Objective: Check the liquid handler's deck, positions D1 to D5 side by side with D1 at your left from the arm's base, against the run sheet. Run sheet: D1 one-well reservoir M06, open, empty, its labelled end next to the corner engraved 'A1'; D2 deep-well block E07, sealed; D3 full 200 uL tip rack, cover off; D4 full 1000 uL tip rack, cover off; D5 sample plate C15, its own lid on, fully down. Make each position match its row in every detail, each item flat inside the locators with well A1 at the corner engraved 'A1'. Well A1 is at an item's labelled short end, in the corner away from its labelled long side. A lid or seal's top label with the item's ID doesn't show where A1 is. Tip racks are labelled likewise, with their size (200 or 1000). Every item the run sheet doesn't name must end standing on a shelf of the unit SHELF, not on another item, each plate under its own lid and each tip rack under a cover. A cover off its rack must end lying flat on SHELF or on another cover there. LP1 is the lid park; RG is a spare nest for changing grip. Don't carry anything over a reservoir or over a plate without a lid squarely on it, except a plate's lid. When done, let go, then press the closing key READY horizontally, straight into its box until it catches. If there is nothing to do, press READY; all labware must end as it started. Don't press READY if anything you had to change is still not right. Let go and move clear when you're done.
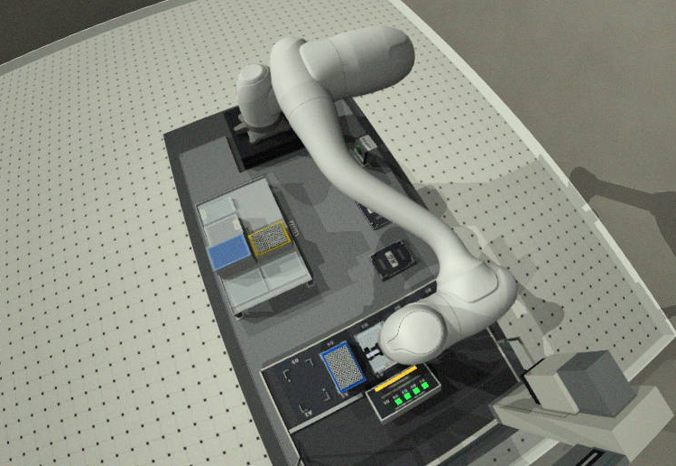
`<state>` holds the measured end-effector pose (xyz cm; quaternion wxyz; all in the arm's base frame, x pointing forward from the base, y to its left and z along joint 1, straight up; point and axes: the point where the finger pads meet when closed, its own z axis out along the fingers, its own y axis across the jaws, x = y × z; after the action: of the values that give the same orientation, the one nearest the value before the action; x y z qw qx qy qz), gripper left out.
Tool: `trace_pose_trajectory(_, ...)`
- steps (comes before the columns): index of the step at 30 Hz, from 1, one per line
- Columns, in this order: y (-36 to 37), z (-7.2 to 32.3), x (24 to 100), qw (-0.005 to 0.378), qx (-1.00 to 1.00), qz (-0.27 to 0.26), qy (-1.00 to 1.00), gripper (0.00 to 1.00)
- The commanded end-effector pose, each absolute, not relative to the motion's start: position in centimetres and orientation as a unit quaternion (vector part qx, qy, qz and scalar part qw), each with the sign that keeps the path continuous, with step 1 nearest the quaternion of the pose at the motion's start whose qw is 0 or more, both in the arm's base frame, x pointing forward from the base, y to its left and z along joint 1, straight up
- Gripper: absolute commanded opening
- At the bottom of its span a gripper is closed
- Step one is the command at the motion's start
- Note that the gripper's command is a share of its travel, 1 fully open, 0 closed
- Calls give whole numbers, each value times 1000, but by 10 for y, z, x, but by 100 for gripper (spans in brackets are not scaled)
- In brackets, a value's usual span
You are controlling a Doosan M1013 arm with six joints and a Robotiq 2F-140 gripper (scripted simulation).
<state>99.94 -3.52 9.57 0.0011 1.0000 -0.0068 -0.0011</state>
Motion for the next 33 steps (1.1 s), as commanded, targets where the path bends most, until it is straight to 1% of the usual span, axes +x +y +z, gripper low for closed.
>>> trace_pose_trajectory(1,-35,101,1000,1,1000,0,-7,10)
trace_pose_trajectory(33,-35,148,1000,1,1000,0,-7,10)
